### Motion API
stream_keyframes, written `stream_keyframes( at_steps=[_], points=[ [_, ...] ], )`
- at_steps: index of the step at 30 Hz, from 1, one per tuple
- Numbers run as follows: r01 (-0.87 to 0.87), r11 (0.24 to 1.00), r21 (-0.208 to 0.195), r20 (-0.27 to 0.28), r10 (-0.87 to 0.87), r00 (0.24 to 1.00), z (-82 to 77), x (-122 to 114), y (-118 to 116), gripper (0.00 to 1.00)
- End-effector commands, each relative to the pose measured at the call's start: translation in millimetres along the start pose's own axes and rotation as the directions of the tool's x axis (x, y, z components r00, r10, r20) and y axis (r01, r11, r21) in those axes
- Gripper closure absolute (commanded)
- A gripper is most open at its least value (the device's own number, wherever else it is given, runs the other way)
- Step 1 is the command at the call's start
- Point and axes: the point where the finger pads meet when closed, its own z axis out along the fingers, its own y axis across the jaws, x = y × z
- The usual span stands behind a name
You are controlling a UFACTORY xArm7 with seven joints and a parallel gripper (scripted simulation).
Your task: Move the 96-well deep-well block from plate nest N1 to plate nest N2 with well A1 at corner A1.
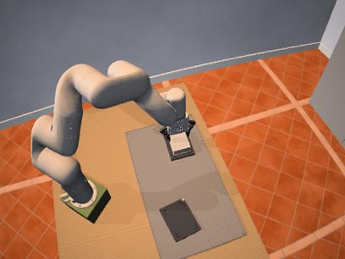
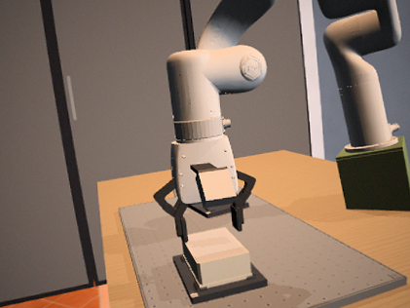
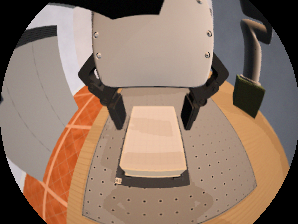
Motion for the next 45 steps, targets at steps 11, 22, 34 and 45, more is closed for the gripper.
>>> stream_keyframes(
  at_steps=[11,22,34,45],
  points=[
    [0.0,1.0,-0.003,-0.002,0.0,1.0,20.7,0.8,1.4,0.0],
    [0.0,1.0,-0.003,-0.002,0.0,1.0,28.4,0.8,1.4,0.0],
    [0.0,1.0,-0.003,-0.002,0.0,1.0,30.4,0.8,1.3,0.0],
    [0.0,1.0,-0.003,-0.002,0.0,1.0,37.1,0.8,1.4,0.0]
  ],
)
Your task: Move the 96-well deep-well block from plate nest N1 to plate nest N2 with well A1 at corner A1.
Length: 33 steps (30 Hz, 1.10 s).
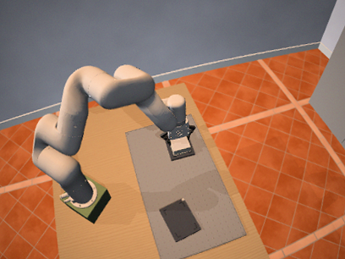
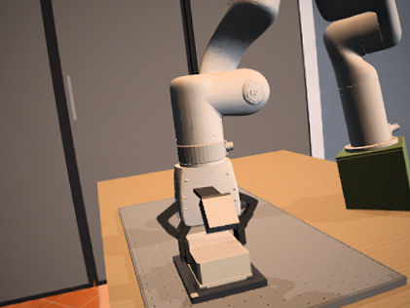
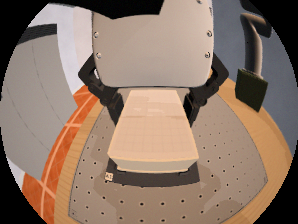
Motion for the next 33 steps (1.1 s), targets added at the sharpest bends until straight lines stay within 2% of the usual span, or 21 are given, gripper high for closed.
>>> stream_keyframes(
  at_steps=[1,16,33],
  points=[
    [0.0,1.0,-0.004,-0.002,0.0,1.0,0.0,0.9,1.7,0.0],
    [0.0,1.0,-0.004,-0.002,0.0,1.0,10.0,0.9,1.7,0.0],
    [0.0,1.0,-0.004,-0.002,0.0,1.0,11.3,0.9,1.7,0.0]
  ],
)
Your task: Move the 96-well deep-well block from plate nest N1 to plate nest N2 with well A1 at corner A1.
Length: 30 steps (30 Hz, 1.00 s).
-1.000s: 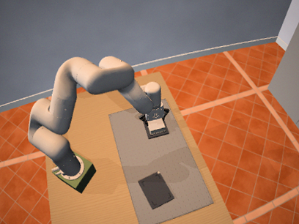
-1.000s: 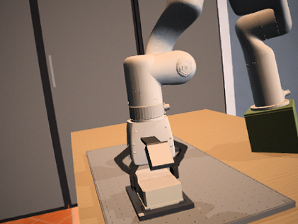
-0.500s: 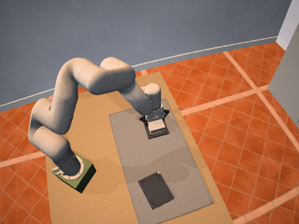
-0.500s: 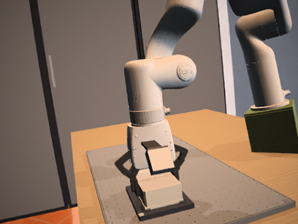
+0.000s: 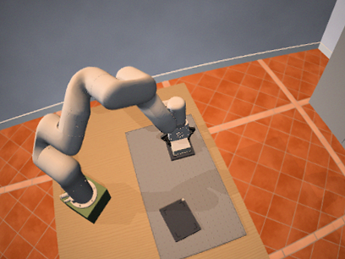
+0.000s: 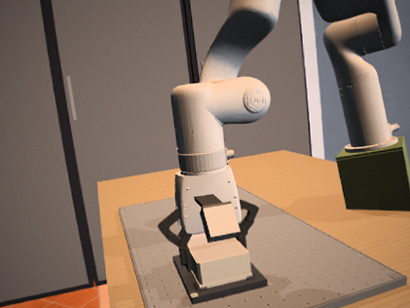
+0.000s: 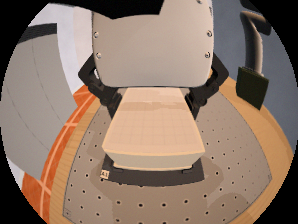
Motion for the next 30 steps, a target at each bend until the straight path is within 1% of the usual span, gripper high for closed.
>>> stream_keyframes(
  at_steps=[1,3,4,30],
  points=[
    [0.0,1.0,-0.004,-0.002,0.0,1.0,-1.4,0.8,1.6,0.0],
    [0.0,1.0,-0.004,-0.002,0.0,1.0,-1.5,0.8,1.6,0.0],
    [0.0,1.0,-0.004,-0.002,0.0,1.0,-1.8,0.8,1.6,1.0],
    [0.0,1.0,-0.003,-0.002,0.0,1.0,-1.8,0.8,1.5,1.0]
  ],
)
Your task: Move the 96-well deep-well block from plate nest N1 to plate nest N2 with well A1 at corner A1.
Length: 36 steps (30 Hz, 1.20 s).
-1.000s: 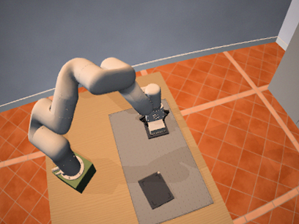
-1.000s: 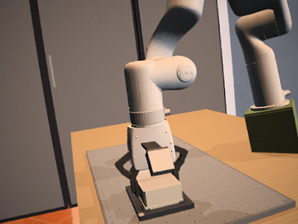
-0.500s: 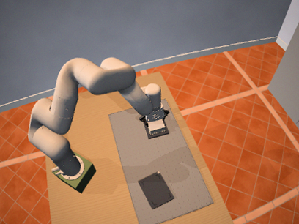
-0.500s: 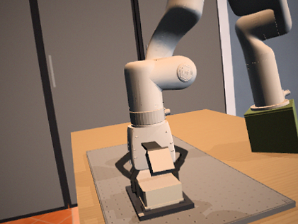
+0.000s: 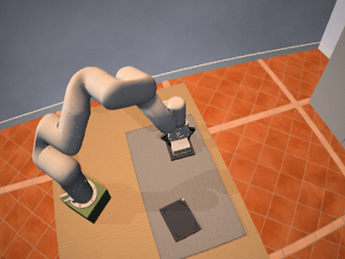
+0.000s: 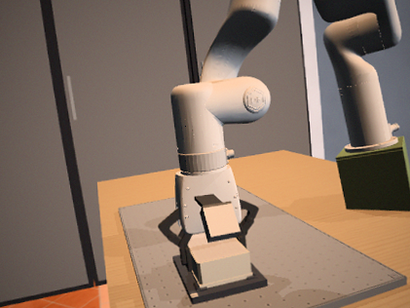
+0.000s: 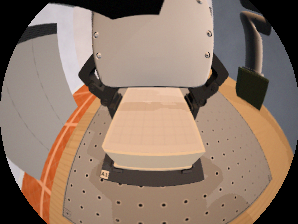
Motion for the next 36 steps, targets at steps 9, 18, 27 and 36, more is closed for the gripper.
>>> stream_keyframes(
  at_steps=[9,18,27,36],
  points=[
    [0.0,1.0,-0.004,-0.002,0.0,1.0,-1.6,0.9,1.7,1.0],
    [0.0,1.0,-0.004,-0.002,0.0,1.0,-1.6,0.9,1.7,1.0],
    [0.0,1.0,-0.004,-0.002,0.0,1.0,-2.9,0.9,1.7,1.0],
    [0.0,1.0,-0.004,-0.002,0.0,1.0,-9.0,0.9,1.7,1.0]
  ],
)
